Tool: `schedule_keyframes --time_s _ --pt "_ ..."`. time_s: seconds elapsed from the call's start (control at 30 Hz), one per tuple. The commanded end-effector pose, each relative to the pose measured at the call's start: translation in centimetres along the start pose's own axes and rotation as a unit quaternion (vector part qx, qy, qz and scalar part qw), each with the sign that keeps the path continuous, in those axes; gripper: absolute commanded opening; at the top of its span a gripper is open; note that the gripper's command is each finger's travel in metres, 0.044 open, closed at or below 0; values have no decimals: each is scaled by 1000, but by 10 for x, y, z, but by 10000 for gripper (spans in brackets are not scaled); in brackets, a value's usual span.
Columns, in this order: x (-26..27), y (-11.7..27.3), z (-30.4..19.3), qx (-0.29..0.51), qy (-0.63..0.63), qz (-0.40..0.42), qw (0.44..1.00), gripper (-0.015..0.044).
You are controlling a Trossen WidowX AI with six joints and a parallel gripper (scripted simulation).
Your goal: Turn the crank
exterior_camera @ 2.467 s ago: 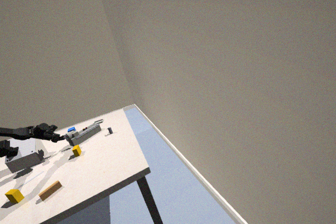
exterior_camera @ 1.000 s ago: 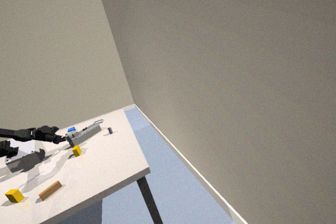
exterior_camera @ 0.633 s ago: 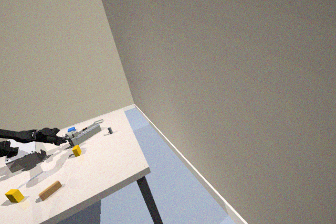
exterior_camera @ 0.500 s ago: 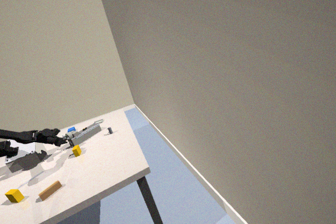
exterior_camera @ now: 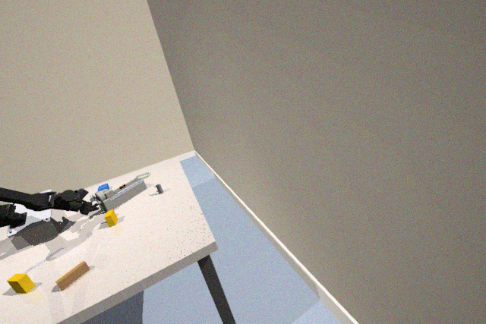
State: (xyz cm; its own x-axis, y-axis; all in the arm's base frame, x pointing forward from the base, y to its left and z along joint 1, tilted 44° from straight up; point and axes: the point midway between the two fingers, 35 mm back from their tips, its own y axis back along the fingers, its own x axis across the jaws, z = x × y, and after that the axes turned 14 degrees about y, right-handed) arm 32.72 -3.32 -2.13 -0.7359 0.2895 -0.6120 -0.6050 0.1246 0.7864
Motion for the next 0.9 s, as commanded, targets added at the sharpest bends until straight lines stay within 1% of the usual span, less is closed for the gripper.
schedule_keyframes --time_s 0.0,0.87 --pt "7 -6 -4 4 0 5 1000 0" --pt "20 -9 -5 4 0 6 1000 0"
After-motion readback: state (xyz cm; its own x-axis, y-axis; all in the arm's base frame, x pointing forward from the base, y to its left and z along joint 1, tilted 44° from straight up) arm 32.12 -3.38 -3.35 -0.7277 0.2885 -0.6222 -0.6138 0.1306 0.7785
